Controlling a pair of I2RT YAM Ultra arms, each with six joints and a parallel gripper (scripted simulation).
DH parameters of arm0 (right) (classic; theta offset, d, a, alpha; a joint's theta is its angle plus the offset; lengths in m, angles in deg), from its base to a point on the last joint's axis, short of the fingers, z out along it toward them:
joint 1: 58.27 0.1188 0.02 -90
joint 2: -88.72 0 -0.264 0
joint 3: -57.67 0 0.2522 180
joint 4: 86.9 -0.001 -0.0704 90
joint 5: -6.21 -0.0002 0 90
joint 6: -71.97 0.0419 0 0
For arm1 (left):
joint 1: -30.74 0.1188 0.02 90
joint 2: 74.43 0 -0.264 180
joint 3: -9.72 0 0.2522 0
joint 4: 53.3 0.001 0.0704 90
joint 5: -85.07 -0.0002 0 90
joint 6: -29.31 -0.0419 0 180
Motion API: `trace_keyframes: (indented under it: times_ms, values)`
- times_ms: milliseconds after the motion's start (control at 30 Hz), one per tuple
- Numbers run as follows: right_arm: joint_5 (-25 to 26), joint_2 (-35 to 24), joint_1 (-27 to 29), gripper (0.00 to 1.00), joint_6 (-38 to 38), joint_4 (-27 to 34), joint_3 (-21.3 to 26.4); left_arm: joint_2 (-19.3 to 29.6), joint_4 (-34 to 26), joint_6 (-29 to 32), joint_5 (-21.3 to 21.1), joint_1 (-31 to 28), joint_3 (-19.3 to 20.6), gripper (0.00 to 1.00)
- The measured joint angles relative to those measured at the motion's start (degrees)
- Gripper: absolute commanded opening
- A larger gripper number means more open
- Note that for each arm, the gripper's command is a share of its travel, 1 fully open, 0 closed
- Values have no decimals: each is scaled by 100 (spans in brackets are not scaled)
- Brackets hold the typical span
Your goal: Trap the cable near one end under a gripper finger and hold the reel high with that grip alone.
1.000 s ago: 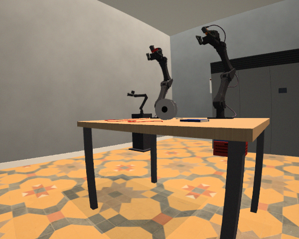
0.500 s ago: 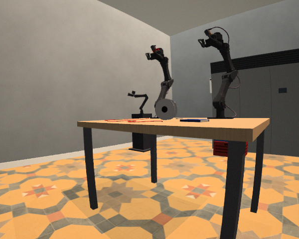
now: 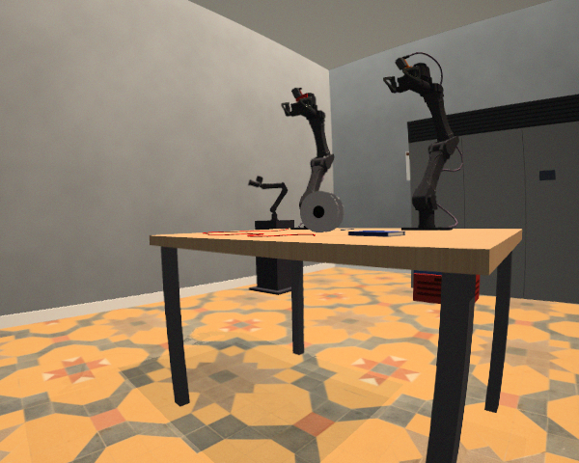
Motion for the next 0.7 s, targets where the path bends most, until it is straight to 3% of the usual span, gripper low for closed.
trace_keyframes:
  times_ms: [333,700]
  values:
    - [-79,0,57,100,-4,0,0,0,4,2,-50,332,0,100]
    - [-105,0,63,100,-4,0,0,0,4,4,-70,1198,0,100]
